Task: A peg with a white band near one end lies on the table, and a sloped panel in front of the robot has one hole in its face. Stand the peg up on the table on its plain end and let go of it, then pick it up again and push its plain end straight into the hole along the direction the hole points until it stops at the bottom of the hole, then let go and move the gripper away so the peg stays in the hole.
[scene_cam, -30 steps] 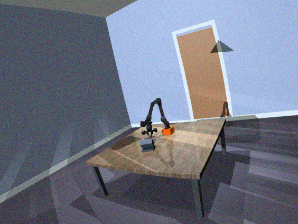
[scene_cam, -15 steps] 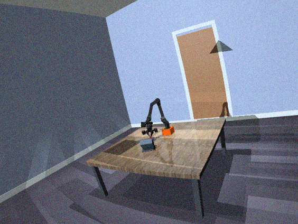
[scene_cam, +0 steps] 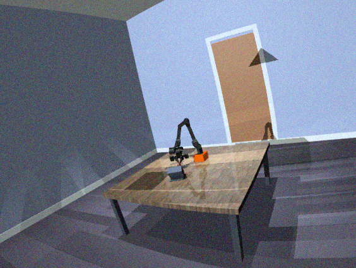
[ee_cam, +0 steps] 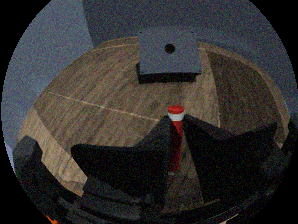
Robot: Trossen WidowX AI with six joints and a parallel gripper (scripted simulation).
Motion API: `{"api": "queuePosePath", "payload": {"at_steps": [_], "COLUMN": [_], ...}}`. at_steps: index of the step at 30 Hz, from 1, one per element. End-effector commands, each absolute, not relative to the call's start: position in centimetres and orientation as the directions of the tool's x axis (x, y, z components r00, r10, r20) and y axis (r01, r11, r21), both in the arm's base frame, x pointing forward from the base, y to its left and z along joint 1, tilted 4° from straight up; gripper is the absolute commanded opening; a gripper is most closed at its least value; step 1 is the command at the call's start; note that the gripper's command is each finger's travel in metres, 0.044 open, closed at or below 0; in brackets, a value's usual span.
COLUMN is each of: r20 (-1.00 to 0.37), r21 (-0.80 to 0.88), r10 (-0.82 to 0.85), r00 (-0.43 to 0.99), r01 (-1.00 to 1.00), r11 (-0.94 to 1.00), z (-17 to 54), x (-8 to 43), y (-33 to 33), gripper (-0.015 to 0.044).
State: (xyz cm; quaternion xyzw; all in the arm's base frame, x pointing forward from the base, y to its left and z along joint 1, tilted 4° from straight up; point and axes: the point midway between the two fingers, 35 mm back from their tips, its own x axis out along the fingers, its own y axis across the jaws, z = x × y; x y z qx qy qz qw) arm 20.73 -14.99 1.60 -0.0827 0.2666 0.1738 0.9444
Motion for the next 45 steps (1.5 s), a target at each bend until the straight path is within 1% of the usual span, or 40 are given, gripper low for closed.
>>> {"api": "queuePosePath", "payload": {"at_steps": [1,30,34,45], "r20": [-0.496,-0.267,-0.298,-0.293], "r21": [-0.061,-0.061,-0.061,-0.06], "r10": [0.296,0.346,0.34,0.34], "r00": [0.816,0.9,0.892,0.894], "r01": [-0.373,-0.374,-0.373,-0.372], "r11": [0.926,0.926,0.926,0.926], "z": [1.6,1.4,1.5,1.2], "x": [20.5,18.6,18.6,18.6], "y": [-15.1,-15.7,-15.7,-15.7], "gripper": [0.0049,0.0049,0.0049,0.0049]}}
